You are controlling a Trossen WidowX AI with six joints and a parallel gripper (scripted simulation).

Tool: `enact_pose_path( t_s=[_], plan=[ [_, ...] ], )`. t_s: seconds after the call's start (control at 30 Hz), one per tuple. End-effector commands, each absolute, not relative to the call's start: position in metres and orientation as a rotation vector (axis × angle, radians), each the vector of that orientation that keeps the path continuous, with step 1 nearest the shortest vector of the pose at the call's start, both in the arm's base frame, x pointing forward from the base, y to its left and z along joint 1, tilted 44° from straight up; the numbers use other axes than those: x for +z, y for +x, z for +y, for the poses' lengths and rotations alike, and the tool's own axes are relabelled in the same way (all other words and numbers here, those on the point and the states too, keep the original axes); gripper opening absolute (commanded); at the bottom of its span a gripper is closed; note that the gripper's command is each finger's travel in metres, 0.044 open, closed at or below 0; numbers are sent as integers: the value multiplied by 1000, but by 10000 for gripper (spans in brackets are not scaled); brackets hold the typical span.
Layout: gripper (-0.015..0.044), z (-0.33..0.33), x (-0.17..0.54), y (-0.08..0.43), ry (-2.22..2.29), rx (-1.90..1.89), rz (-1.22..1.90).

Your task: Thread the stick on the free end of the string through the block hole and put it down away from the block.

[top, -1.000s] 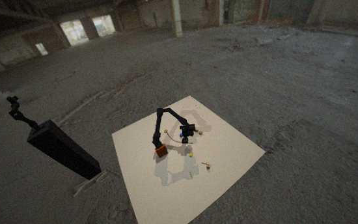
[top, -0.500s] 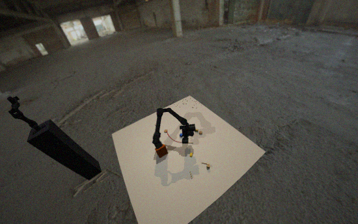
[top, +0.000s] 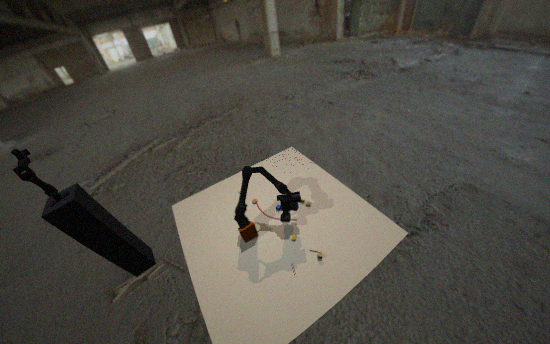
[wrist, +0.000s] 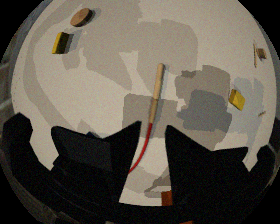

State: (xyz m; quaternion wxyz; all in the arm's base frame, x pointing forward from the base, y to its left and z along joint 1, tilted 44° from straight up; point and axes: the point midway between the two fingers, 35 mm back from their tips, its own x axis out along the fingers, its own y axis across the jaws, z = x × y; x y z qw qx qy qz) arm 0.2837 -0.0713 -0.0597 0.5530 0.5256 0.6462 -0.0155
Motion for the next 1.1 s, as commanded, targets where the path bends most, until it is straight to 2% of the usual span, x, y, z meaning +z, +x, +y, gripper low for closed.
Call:
enact_pose_path(
  t_s=[0.0,0.97,1.07],
  plan=[
    [124,-64,-66,283,1254,-38,1533],
    [124,-42,-88,287,1256,-35,1533],
    [46,-43,-87,288,1247,-33,1532]
  ],
)
